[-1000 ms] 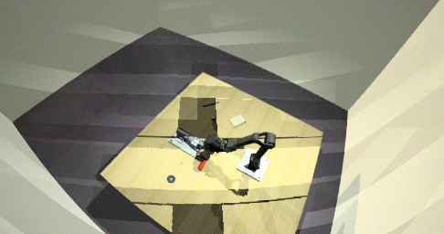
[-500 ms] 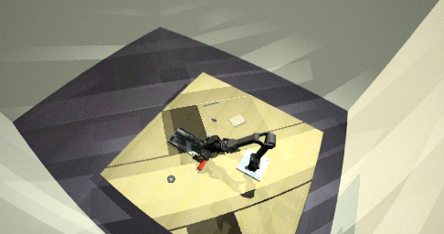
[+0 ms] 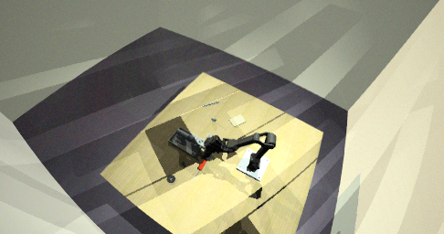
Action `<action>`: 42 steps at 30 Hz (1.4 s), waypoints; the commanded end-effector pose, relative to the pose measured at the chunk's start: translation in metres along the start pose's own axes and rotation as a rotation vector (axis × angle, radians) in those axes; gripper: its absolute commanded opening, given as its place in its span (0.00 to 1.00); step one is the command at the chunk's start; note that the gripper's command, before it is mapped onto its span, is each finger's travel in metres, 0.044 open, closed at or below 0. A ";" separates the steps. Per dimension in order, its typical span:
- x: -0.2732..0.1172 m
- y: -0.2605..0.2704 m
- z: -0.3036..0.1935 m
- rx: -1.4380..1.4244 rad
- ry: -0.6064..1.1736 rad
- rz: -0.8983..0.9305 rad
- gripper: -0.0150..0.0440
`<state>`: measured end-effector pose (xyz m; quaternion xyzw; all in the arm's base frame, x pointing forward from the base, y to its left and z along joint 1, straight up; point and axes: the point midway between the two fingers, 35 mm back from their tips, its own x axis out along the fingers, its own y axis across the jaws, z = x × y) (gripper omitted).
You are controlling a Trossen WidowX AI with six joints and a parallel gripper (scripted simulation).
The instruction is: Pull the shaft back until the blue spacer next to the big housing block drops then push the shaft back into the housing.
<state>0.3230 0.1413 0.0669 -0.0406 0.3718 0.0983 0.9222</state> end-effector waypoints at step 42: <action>-0.004 0.000 -0.004 0.006 0.000 -0.003 0.25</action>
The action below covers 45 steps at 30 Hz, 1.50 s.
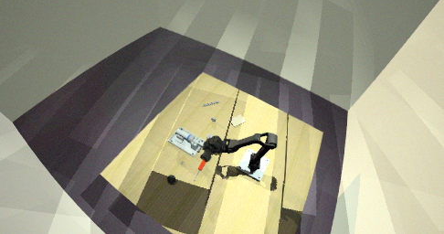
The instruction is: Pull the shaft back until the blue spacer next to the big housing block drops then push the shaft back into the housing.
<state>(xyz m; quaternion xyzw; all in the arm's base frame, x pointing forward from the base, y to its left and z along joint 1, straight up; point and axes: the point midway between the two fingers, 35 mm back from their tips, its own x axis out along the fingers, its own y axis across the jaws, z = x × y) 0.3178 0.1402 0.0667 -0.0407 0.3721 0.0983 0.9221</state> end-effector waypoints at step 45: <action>-0.005 0.000 -0.004 0.006 0.000 -0.003 0.25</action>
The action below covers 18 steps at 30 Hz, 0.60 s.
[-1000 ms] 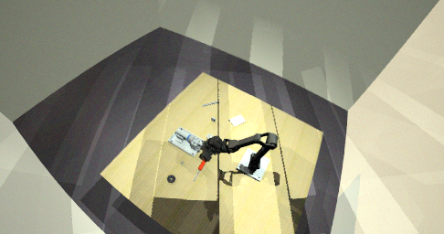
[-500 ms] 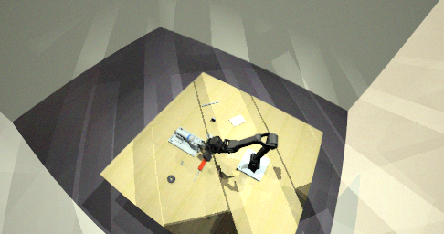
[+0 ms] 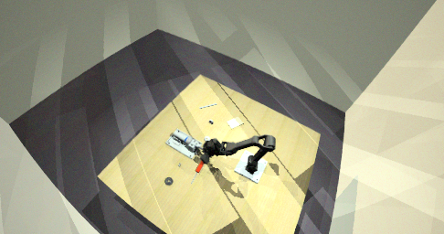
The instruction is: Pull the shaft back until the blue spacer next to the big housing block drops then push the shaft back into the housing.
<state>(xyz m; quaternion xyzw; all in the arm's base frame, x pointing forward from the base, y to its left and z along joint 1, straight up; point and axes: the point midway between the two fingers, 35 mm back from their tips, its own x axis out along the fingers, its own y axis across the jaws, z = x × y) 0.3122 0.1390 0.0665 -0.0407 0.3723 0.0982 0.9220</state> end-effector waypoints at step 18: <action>-0.002 0.000 -0.002 0.006 0.000 -0.003 0.25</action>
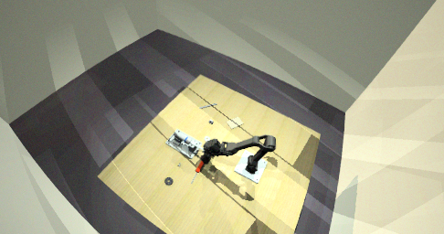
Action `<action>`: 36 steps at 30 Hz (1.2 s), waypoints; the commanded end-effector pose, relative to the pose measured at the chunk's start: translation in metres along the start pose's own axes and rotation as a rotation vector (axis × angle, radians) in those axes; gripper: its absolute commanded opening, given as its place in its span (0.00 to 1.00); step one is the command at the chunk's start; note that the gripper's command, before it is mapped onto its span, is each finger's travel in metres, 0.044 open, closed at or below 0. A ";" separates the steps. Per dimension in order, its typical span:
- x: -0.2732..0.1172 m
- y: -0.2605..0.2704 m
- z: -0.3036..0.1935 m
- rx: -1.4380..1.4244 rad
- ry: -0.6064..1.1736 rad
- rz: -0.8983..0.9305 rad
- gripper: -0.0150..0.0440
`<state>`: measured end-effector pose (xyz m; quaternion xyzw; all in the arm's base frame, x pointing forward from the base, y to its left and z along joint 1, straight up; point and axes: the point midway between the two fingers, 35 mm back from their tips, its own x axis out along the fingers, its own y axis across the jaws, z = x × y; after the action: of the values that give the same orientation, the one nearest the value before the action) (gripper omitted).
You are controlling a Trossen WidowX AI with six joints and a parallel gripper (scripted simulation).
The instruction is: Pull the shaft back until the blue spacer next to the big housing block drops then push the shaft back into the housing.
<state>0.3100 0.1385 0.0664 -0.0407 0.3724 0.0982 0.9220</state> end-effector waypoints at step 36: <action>-0.004 0.000 -0.004 0.006 0.000 -0.003 0.25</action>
<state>0.3055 0.1376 0.0662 -0.0408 0.3726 0.0982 0.9219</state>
